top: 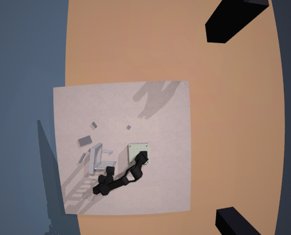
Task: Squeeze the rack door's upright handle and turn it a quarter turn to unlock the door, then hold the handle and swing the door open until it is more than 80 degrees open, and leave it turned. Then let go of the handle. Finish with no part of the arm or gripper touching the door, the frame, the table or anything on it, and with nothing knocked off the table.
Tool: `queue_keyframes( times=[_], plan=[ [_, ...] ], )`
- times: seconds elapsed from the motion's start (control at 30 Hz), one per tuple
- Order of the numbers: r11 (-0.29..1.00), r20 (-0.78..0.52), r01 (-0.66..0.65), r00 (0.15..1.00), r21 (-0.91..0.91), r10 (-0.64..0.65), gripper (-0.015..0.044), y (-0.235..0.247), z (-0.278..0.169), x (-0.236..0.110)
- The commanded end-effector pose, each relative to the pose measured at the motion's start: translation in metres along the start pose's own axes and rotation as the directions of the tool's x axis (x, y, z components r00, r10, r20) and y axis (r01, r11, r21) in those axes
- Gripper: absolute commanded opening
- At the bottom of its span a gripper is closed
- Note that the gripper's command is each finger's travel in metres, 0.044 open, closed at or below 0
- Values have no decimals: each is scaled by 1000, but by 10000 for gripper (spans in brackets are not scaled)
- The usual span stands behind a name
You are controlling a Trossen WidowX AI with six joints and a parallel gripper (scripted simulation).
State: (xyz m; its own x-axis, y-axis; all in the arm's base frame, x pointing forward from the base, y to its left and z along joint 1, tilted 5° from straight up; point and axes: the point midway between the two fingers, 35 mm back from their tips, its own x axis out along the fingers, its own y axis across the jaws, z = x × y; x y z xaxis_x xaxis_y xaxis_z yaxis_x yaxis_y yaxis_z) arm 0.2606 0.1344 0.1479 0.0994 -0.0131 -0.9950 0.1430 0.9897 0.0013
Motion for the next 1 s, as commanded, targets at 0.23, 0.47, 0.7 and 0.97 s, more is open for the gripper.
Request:
queue_keyframes(
  times=[0.23, 0.47, 0.7, 0.97],
  plan=[
    [980, -1, 7, 1000, 197, -7, 17, 23, 7, 0],
    [978, -1, 7, 1000, 207, -7, 17, 24, 8, 0],
    [978, -1, 7, 1000, 207, -7, 17, 24, 8, 0],
    [978, -1, 7, 1000, 207, -7, 148, 24, 8, 0]
  ],
)
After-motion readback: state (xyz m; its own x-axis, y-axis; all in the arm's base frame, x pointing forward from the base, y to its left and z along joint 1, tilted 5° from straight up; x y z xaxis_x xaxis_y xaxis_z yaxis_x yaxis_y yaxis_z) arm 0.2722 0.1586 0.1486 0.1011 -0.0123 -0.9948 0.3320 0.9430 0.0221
